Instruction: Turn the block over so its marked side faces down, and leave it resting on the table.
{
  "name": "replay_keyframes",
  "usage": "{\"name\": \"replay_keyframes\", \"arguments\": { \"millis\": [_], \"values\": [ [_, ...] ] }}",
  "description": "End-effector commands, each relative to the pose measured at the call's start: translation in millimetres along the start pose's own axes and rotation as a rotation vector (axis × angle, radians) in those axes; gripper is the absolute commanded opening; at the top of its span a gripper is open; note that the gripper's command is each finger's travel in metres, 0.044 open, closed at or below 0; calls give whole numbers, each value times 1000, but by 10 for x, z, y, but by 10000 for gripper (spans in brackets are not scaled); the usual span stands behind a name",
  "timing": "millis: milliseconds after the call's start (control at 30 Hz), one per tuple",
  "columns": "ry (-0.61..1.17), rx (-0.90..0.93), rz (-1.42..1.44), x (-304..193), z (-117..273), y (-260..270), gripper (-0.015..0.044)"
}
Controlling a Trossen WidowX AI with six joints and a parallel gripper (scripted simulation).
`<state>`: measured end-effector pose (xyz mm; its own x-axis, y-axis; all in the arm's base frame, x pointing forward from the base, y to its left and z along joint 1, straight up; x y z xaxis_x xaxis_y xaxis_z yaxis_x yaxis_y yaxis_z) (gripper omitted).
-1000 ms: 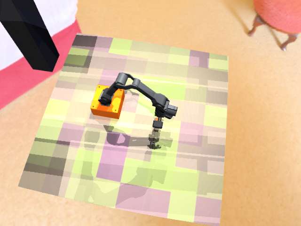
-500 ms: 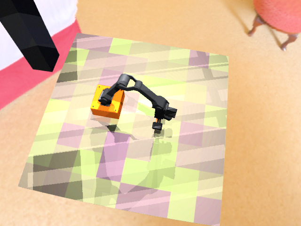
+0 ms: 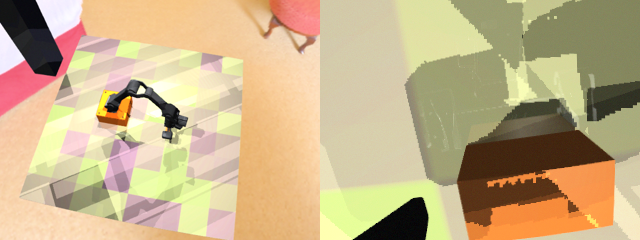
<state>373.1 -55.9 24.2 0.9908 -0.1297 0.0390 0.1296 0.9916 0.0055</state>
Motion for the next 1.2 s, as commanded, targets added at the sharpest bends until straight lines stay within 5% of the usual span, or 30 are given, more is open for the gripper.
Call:
{"name": "replay_keyframes", "arguments": {
  "millis": [0,200,400,1100,1167],
  "values": [
    [16,-3,-3,-36,-117,-1,440],
    [16,-3,-3,-38,-157,-1,440],
    [16,-3,-3,-38,-157,-1,282],
    [16,-3,-3,-38,-157,-1,142],
    [16,-3,-3,-35,-108,-1,90]
  ]
}}
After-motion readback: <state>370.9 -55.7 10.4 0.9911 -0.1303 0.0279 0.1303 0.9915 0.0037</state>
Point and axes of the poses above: the point midway between the two fingers, 35 mm back from their tips, its own z axis back along the fingers, its own y axis across the jaws, x = y × z, the point moved 5 cm from there along z, back along the fingers, and after that the axes turned 7 degrees about -z, right-handed, at the moved point
